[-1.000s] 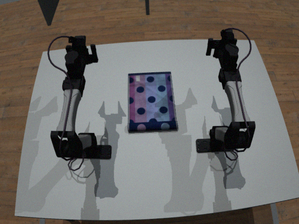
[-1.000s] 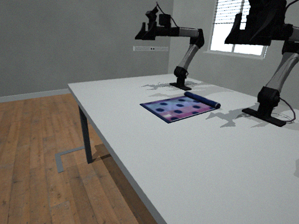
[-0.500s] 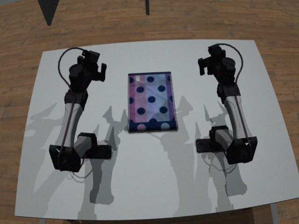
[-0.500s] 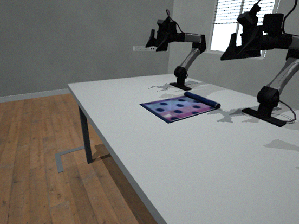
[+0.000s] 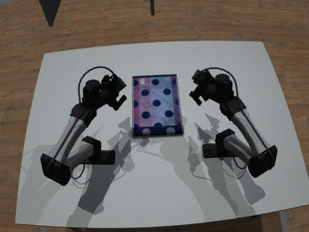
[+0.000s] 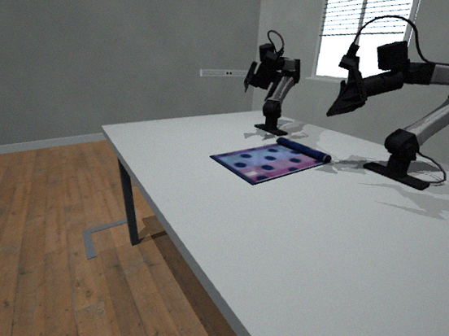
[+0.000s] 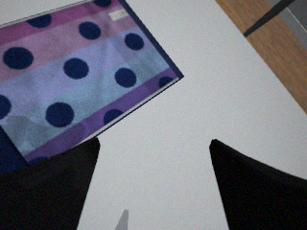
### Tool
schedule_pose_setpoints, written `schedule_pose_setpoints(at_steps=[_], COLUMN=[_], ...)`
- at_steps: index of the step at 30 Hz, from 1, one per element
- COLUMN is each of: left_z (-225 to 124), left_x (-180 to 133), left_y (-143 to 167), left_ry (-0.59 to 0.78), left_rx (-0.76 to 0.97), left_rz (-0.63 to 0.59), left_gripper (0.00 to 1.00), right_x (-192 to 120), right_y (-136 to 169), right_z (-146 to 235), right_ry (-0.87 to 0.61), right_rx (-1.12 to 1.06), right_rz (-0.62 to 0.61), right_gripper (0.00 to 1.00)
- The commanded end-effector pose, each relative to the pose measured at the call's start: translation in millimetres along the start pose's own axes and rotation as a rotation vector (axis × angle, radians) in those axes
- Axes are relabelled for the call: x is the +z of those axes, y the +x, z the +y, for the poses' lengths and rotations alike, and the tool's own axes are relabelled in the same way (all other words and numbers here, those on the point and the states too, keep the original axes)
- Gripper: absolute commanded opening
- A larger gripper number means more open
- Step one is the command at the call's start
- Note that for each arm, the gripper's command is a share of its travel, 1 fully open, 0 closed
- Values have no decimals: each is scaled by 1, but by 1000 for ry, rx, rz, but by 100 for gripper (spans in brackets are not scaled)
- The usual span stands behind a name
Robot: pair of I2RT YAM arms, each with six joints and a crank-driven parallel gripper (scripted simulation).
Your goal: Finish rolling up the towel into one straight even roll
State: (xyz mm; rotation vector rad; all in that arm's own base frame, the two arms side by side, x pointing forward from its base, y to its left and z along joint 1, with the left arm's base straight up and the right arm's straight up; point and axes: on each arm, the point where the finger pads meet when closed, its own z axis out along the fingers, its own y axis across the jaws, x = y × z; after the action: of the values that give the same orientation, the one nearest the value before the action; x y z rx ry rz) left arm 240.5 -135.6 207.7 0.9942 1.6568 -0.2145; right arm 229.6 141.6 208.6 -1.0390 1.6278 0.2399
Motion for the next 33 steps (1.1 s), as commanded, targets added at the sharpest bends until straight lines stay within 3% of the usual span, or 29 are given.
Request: schedule_pose_setpoints(at_steps=[1,9,19,33], left_z=[-38,-108,-156,-176], left_x=[1,10,15,21], left_y=[26,48,63,78], left_ry=[109,329,481,529], left_rx=[91,240,343,375], left_rz=[99,172,221,237], left_gripper=[96,97,97,98], right_x=[2,12,18,20], right_y=[25,45,58,62], right_z=[41,115,166,182], right_ry=[-114,-346,-507,-558], right_rx=[-93,-246,-352,-386], right_rz=[96,163,208,222], right_gripper=[96,97,97,98])
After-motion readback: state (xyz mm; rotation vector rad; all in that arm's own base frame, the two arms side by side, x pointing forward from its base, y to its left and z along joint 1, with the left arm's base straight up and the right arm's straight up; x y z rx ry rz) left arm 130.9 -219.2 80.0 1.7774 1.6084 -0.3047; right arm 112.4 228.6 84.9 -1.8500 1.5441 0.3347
